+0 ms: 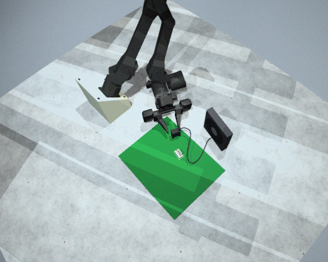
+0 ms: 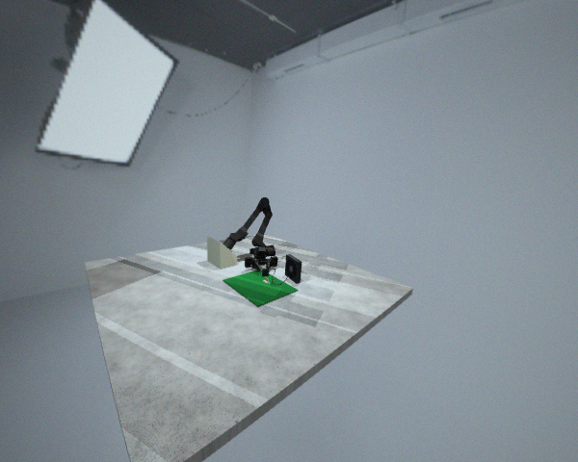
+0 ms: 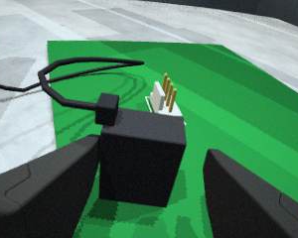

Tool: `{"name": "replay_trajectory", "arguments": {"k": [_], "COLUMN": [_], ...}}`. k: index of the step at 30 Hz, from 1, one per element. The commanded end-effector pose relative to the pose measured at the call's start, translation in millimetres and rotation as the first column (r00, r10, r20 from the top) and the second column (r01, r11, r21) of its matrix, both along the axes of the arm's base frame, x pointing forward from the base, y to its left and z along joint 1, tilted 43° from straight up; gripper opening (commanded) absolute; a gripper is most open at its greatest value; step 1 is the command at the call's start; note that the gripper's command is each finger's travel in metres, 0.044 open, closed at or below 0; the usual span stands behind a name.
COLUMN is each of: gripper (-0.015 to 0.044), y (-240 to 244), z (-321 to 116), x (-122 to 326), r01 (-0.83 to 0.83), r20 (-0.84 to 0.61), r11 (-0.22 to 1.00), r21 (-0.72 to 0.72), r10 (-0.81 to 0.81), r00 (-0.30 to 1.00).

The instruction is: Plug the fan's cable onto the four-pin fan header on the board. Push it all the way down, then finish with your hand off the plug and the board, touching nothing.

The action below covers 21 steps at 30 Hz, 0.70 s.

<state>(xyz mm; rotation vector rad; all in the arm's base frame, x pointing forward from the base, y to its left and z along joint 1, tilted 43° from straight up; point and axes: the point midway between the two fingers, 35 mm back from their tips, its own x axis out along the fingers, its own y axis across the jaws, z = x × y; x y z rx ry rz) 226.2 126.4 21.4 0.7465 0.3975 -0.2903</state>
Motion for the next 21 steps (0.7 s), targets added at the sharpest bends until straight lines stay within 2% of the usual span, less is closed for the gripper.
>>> {"name": "replay_trajectory", "arguments": {"k": [1, 21], "gripper": [0.0205, 0.0205], "y": [4, -1], "z": [5, 34], "x": [-5, -44], "r01": [0.006, 0.015], "r20": [-0.002, -0.016], "r11": [1.0, 1.0], "r21": [0.016, 0.015], "r10": [-0.006, -0.015], "r00": [1.0, 1.0]}}
